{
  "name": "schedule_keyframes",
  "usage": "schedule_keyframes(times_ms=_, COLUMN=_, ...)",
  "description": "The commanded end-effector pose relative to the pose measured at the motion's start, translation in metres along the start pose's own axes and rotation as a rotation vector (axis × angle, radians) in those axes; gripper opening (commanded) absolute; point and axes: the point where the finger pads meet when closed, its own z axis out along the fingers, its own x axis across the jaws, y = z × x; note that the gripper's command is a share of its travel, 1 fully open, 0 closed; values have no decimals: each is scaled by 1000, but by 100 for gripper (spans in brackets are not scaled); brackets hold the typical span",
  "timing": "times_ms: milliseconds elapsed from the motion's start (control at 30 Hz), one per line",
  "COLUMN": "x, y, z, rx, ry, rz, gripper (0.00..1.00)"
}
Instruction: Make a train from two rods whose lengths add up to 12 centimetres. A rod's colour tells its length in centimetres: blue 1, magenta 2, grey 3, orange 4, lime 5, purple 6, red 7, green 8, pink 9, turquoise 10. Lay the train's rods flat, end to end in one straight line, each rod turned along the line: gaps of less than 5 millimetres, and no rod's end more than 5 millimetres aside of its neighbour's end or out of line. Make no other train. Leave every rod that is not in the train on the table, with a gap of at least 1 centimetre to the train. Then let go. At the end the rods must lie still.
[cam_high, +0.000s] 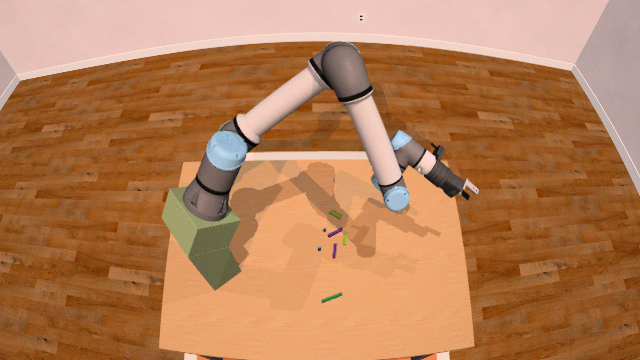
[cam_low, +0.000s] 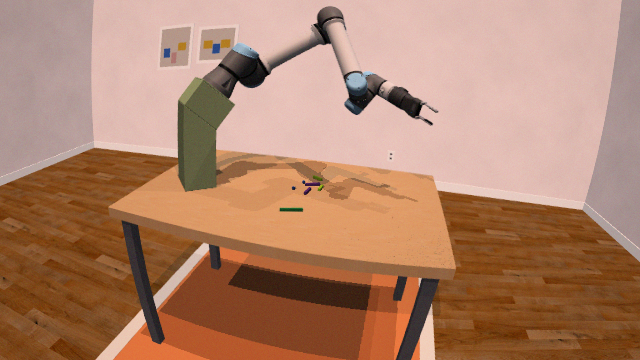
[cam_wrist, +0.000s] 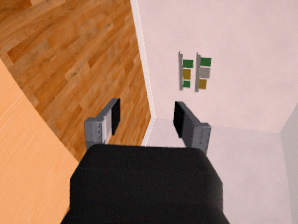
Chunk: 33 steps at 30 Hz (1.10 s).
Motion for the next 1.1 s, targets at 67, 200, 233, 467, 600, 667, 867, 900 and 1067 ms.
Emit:
schedule_keyframes(times_ms=67, x=1, y=0, z=0, rx=1, ry=2, rz=1, gripper=100)
schedule_keyframes(times_ms=200, x=1, y=0, z=0, rx=1, ry=2, rz=1, gripper=100)
schedule_keyframes(times_ms=233, x=1, y=0, z=0, rx=1, ry=2, rz=1, gripper=100)
schedule_keyframes(times_ms=467, x=1, y=0, z=0, rx=1, ry=2, rz=1, gripper=100)
schedule_keyframes(times_ms=600, x=1, y=0, z=0, rx=0, ry=1, rz=1, gripper=100)
schedule_keyframes(times_ms=667, x=-2, y=3, z=0, rx=-3, ry=-6, rz=1, gripper=100)
schedule_keyframes(times_ms=867, x=-27, y=23, z=2, rx=-18, ry=-62, rz=14, gripper=100)
schedule_keyframes(times_ms=900, x=-34, y=29, z=2, rx=-22, ry=-79, rz=18, gripper=100)
schedule_keyframes(times_ms=1067, x=-68, y=56, z=1, rx=-44, ry=-159, rz=42, gripper=100)
